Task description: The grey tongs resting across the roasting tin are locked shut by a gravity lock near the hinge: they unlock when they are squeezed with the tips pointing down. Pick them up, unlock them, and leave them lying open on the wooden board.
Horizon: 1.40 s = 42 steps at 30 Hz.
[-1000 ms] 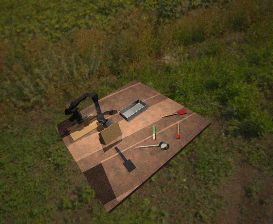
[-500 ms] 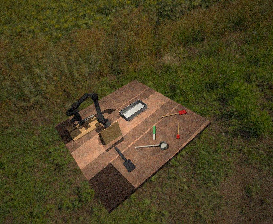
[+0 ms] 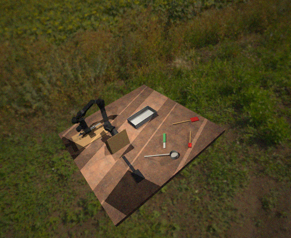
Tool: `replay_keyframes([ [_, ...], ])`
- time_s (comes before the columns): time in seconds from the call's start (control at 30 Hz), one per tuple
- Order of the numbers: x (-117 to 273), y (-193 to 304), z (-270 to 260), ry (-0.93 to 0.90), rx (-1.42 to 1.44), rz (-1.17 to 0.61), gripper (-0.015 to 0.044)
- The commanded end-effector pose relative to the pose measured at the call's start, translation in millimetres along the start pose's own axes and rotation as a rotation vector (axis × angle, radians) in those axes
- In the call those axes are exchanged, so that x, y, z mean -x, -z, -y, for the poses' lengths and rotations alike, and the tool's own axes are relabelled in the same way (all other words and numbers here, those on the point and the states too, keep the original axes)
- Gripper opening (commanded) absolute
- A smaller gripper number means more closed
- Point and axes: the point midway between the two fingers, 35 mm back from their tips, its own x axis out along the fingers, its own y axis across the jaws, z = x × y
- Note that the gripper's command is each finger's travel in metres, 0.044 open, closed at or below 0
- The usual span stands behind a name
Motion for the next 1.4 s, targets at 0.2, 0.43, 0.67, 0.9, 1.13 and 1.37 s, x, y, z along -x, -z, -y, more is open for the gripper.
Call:
replay_keyframes([
  [0.2, 0, 0, 0, 0.000, 0.000, 0.000, 0.0086],
  [0.43, 0, 0, 0, 0.000, 0.000, 0.000, 0.0270],
  [0.67, 0, 0, 0, 0.000, 0.000, 0.000, 0.0440],
  [0.9, 12, -20, 7, -0.017, -0.003, 0.012, 0.0440],
  [1.13, 49, -74, 17, -0.061, -0.007, 0.039, 0.0440],
  [1.37, 88, -122, 13, -0.094, -0.004, 0.057, 0.0440],
])
